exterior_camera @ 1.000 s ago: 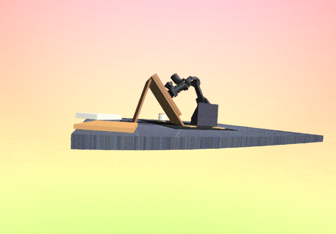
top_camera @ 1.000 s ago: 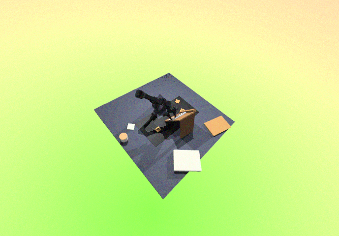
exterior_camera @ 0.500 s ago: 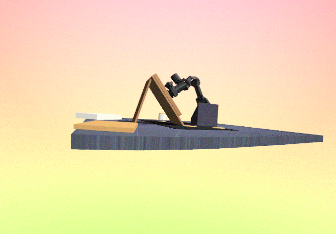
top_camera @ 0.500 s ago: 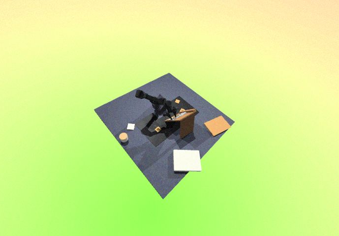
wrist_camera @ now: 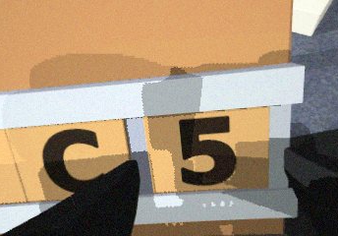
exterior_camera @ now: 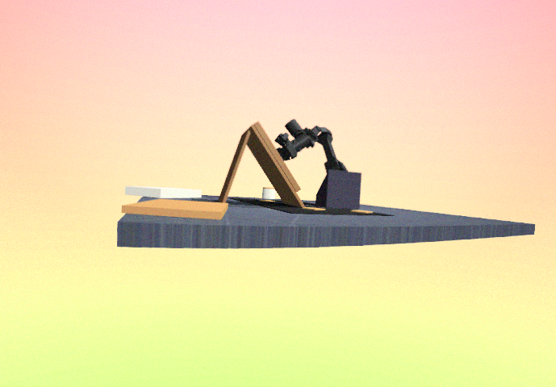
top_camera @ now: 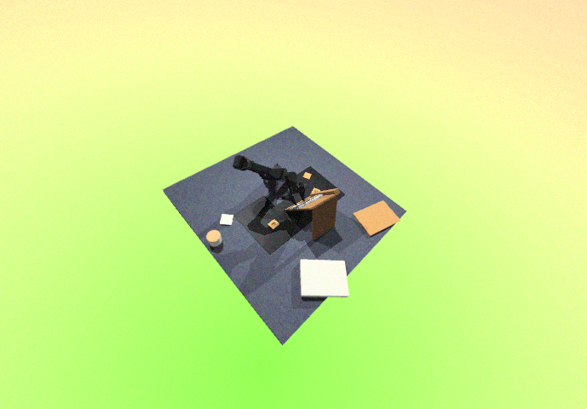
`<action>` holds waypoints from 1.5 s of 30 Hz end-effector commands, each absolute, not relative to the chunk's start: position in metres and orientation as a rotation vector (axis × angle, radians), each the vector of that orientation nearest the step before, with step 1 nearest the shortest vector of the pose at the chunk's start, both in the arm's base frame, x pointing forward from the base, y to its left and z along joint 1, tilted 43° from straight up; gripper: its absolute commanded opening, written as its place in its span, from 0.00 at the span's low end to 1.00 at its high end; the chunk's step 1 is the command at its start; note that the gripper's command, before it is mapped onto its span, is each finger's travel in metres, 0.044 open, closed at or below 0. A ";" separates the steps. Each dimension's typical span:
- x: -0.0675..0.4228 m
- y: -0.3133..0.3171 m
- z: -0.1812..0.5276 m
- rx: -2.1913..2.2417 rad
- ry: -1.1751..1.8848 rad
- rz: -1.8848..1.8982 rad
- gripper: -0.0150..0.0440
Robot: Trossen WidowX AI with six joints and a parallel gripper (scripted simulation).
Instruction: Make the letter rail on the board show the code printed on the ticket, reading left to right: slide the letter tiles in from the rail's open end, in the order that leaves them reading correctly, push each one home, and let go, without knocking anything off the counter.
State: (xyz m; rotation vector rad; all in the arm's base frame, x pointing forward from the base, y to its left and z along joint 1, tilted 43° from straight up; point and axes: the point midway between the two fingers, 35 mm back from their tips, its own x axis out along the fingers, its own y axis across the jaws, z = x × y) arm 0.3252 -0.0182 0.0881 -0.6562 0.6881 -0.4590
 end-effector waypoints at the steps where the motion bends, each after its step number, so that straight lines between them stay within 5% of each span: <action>1: 0.323 -0.017 0.090 -0.651 0.683 -0.467 0.75; 45: 0.306 0.000 0.096 -0.650 0.684 -0.466 0.75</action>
